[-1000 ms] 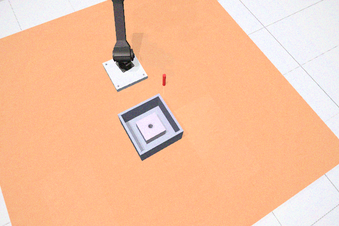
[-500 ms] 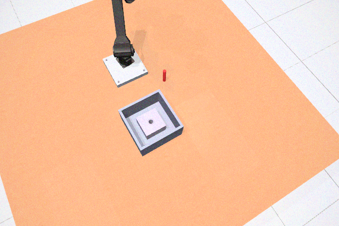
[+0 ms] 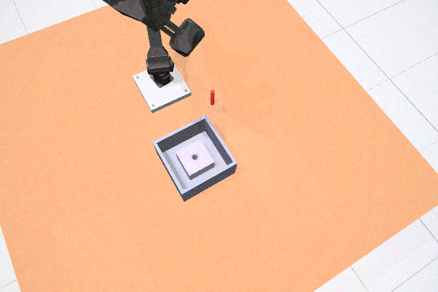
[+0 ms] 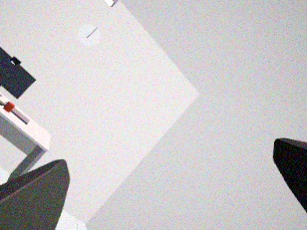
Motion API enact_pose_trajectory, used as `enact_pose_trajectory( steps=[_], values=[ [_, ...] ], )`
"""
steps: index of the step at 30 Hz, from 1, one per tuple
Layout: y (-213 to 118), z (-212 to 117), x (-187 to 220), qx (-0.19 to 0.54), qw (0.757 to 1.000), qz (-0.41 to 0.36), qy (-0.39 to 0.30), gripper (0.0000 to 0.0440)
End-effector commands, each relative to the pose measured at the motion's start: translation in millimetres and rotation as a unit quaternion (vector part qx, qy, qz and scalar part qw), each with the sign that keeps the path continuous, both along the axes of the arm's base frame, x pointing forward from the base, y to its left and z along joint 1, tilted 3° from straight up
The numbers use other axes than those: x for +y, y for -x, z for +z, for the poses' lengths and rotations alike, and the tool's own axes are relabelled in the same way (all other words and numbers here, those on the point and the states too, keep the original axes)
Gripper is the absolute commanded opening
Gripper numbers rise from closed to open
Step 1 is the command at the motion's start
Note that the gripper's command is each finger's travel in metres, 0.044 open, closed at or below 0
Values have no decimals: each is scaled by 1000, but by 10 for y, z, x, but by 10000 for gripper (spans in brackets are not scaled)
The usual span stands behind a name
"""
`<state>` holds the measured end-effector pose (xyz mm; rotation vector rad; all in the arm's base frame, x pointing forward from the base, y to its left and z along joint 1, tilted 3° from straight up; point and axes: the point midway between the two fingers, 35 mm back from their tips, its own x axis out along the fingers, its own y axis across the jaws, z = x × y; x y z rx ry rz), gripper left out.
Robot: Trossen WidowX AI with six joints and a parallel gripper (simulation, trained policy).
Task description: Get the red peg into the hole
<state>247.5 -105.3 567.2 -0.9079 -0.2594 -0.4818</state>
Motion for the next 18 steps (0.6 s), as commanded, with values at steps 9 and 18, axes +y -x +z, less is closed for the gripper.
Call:
enact_pose_trajectory(
  steps=[9, 18],
  values=[
    [-459, -838, -123, 110, 980, 22, -162, 440],
    [-675, -1513, -57, 195, 939, 27, -283, 440]
  ],
)
